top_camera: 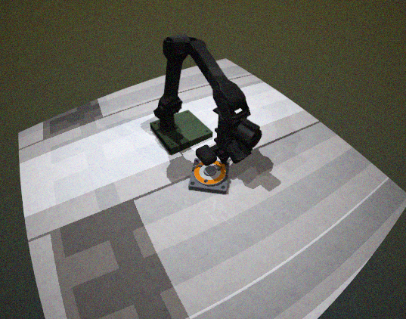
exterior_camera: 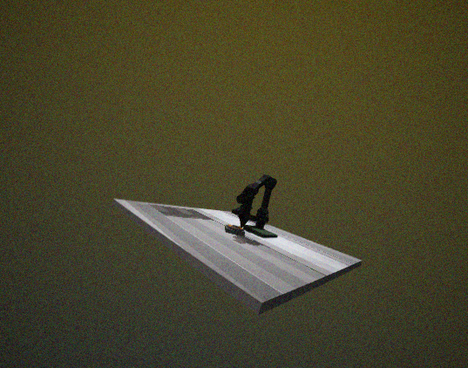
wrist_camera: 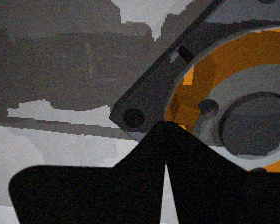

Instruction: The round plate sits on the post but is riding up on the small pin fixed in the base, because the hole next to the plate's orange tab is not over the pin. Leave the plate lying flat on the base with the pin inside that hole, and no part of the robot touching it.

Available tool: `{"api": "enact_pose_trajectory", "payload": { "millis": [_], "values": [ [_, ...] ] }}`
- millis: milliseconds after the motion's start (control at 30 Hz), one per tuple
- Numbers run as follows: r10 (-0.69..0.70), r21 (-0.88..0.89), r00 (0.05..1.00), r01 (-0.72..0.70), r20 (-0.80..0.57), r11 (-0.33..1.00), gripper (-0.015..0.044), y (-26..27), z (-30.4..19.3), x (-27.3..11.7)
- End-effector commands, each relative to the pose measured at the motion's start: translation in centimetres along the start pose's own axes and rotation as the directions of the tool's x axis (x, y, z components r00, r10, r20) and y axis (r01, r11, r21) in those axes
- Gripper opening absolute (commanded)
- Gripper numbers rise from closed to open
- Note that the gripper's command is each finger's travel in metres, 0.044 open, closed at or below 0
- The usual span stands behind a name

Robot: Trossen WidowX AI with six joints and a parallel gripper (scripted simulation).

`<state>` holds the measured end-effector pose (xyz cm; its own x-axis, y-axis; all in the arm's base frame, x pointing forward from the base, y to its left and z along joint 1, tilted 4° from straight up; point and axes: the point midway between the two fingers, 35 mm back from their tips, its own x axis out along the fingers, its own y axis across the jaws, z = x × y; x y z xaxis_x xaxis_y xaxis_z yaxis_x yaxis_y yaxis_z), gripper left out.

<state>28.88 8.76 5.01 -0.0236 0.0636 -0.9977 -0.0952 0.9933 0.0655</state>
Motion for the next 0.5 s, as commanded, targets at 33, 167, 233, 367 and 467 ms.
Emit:
{"api": "enact_pose_trajectory", "payload": {
  "millis": [33,167,233,367,467],
  "values": [
    [-0.004,0.001,1.0,0.004,0.004,1.0,0.0,-0.2,0.8,0.0],
    [-0.004,0.001,1.0,0.004,0.004,1.0,0.0,-0.3,1.2,-0.1],
    [-0.004,0.001,1.0,0.004,0.004,1.0,0.0,-0.3,1.3,-0.1],
    [-0.004,0.001,1.0,0.004,0.004,1.0,0.0,-0.4,1.5,-0.1],
    [-0.004,0.001,1.0,0.004,0.004,1.0,0.0,-0.4,1.7,-0.1]
  ]
}}
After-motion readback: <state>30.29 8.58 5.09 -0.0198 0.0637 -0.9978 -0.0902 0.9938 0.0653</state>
